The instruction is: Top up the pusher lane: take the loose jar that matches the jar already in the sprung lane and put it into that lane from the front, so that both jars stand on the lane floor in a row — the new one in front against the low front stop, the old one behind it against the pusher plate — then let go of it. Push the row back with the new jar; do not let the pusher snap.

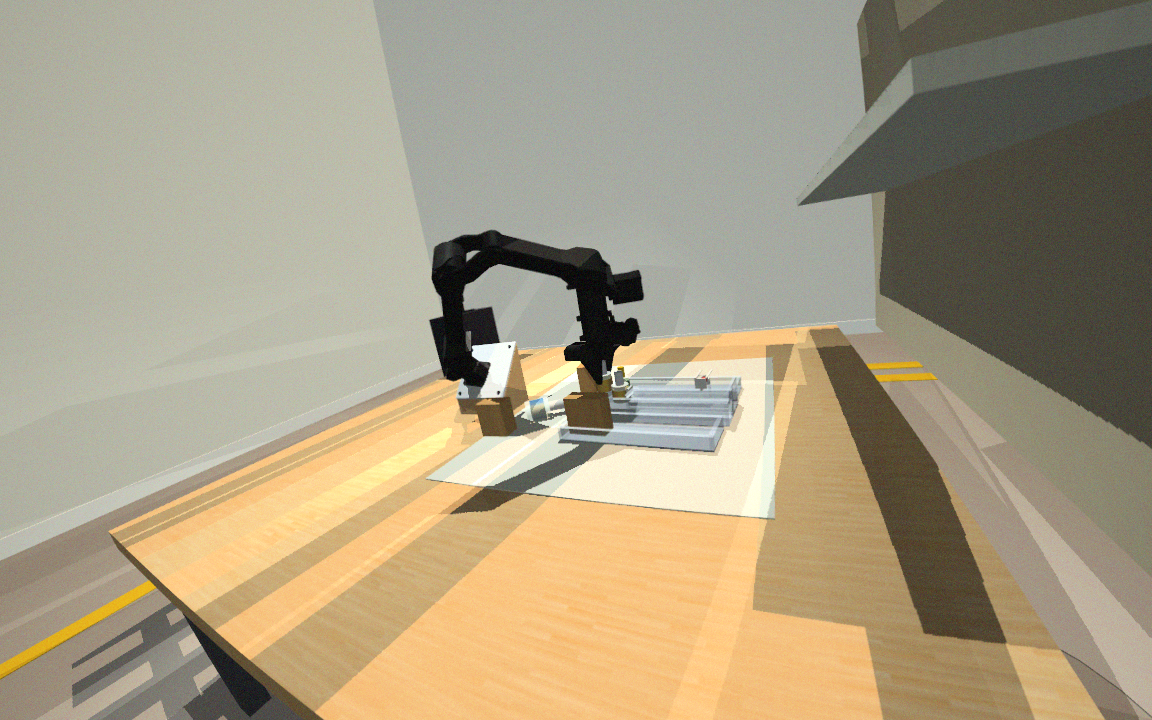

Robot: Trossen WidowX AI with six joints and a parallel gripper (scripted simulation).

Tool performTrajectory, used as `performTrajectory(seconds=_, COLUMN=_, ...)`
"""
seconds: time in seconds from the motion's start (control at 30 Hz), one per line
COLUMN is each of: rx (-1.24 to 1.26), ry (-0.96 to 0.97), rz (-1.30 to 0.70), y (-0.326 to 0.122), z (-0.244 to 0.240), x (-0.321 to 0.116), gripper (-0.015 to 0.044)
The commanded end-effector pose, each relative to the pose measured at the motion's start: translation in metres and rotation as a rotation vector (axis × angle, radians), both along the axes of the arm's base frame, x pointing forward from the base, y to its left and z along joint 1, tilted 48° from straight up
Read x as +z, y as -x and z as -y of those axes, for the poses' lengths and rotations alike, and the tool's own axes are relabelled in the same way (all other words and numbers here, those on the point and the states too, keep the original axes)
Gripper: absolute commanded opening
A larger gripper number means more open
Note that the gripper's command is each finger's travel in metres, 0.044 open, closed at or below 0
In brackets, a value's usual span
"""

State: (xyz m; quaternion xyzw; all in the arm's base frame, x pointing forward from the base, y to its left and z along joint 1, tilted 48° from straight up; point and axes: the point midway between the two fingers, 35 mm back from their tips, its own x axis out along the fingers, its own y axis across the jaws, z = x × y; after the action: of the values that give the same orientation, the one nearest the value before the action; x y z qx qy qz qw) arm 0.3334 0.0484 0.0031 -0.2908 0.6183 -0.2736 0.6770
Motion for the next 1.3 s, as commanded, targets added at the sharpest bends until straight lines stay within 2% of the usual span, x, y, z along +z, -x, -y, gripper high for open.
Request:
performTrajectory(seconds=0.0, rx=0.009, ry=0.004, rz=0.025, y=-0.0085, z=-0.0016, x=0.0049, gripper=0.0000)
performTrajectory(seconds=1.27, rx=0.009, ry=0.004, rz=0.025, y=-0.0120, z=-0.0003, x=0.0045, gripper=0.0000)
